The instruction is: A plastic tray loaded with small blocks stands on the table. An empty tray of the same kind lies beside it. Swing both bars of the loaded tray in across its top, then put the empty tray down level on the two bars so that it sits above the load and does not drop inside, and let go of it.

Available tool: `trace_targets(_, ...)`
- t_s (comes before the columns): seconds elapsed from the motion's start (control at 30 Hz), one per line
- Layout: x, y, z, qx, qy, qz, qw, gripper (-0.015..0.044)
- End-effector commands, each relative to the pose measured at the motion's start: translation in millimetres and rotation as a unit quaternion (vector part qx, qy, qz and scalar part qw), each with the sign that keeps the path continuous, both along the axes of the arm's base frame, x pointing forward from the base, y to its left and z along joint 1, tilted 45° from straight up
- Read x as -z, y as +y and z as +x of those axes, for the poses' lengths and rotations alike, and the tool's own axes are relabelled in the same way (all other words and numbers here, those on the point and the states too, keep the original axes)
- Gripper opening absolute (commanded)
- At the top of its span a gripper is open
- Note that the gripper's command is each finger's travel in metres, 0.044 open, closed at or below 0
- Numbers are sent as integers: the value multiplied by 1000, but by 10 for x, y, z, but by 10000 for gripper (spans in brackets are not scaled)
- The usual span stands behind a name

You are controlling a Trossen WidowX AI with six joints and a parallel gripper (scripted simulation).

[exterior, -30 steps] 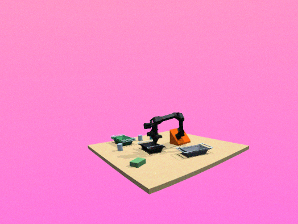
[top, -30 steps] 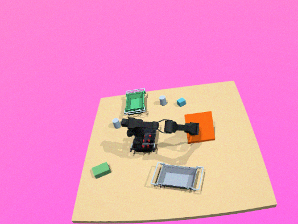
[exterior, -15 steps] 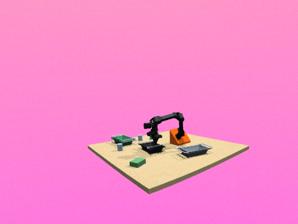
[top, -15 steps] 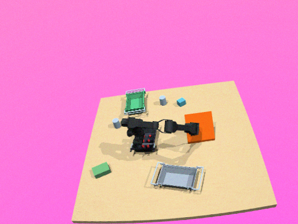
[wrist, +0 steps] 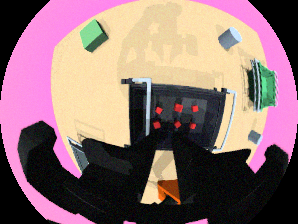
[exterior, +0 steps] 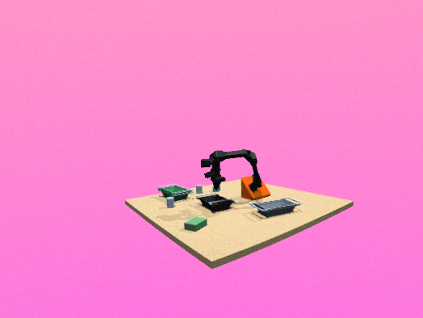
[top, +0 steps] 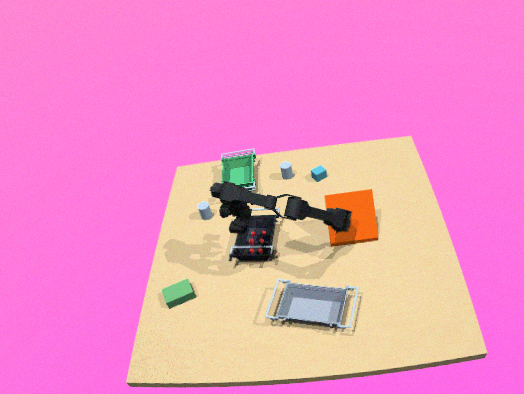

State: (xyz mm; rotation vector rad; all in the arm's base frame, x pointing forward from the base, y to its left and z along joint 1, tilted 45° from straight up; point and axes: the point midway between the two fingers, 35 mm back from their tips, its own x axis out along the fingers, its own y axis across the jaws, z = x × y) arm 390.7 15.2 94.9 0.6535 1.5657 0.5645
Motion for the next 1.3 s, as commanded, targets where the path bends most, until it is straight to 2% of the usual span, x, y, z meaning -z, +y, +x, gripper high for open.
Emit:
trace_targets(0.0, 516, -355, -16, 9, 22, -5, 1000, 84)
trace_targets(0.07, 667, -461, -20, 6, 21, -5, 1000, 84)
trace_targets(0.3, 1633, -1085, -191, -30, -11, 3, 999, 84)
trace_targets(0.7, 1674, -1085, -199, -31, -11, 3, 999, 84)
trace_targets(1.27, 2084, -675, -247, -31, -12, 4, 999, 84)
